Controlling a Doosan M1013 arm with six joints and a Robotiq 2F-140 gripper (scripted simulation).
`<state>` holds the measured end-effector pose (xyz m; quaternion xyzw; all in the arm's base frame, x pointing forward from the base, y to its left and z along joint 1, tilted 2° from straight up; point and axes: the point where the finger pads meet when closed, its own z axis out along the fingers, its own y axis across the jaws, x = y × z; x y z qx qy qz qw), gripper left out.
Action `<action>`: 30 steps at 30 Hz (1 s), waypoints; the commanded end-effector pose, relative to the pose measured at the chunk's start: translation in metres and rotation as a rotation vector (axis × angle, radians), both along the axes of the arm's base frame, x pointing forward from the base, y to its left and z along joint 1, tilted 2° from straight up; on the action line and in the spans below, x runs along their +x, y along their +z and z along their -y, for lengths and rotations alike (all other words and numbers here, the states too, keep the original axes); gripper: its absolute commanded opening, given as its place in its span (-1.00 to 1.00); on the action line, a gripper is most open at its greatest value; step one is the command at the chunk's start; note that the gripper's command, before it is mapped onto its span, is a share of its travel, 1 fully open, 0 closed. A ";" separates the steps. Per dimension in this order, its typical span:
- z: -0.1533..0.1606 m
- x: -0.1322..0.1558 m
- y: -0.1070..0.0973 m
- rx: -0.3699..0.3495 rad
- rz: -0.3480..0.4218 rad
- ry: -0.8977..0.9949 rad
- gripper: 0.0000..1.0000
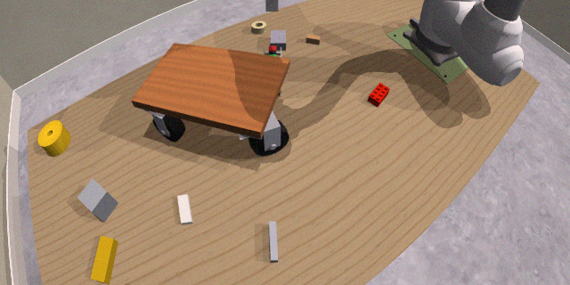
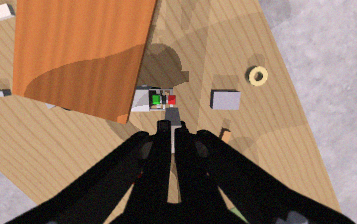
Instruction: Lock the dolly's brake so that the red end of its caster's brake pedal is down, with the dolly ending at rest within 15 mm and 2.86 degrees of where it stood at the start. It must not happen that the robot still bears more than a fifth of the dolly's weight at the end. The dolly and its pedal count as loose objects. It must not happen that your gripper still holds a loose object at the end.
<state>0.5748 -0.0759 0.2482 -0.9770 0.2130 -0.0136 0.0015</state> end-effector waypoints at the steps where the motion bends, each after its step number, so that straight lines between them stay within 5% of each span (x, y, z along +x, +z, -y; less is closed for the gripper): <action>1: 0.000 0.000 0.000 0.000 0.000 0.006 -1.00; 18: 0.000 0.000 -0.009 -0.019 -0.002 0.594 -1.00; 30: 0.000 0.001 -0.024 -0.060 -0.019 1.246 -1.00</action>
